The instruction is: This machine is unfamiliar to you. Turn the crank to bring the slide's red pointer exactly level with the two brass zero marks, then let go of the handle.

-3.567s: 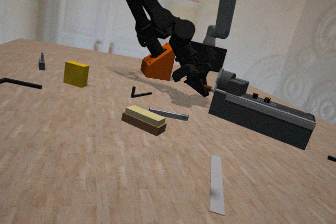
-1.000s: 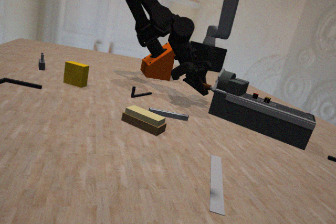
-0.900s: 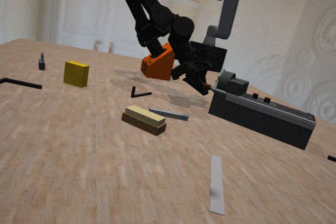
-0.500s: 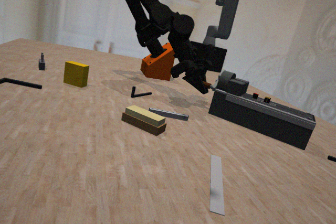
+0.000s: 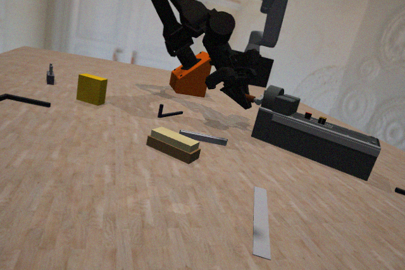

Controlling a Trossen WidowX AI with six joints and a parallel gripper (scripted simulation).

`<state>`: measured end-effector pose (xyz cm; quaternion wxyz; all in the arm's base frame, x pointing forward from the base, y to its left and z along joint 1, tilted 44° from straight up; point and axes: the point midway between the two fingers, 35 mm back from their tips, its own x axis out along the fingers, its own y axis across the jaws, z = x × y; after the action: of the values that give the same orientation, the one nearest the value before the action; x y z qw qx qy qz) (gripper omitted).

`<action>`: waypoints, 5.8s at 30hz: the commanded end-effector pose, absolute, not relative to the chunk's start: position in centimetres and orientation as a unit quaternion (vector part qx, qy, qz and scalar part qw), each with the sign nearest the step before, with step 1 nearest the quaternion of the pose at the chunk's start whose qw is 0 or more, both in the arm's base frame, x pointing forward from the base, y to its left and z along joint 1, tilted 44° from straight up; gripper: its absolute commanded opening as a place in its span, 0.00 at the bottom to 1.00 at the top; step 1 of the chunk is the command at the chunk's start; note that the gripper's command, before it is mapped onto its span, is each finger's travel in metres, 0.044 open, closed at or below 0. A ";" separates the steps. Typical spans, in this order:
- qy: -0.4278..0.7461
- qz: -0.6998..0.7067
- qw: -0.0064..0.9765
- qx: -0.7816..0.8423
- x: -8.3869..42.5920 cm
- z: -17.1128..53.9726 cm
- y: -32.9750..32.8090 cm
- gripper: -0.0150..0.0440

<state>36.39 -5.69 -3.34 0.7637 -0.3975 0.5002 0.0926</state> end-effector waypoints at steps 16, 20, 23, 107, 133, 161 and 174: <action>0.495 0.092 0.767 -0.398 36.4 -1.7 -3.4 0.25; 0.495 0.092 0.767 -0.398 36.2 -1.7 -2.8 0.25; 0.495 0.092 0.767 -0.398 36.1 -1.7 -2.5 0.25; 0.495 0.093 0.767 -0.397 35.0 -2.6 -0.9 0.25; 0.495 0.093 0.767 -0.397 35.0 -2.6 -0.9 0.25; 0.495 0.093 0.767 -0.397 35.0 -2.6 -0.9 0.25; 0.495 0.093 0.767 -0.397 35.0 -2.7 -0.9 0.25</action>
<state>35.24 -1.18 -2.38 0.7674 -0.3995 0.4942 0.0850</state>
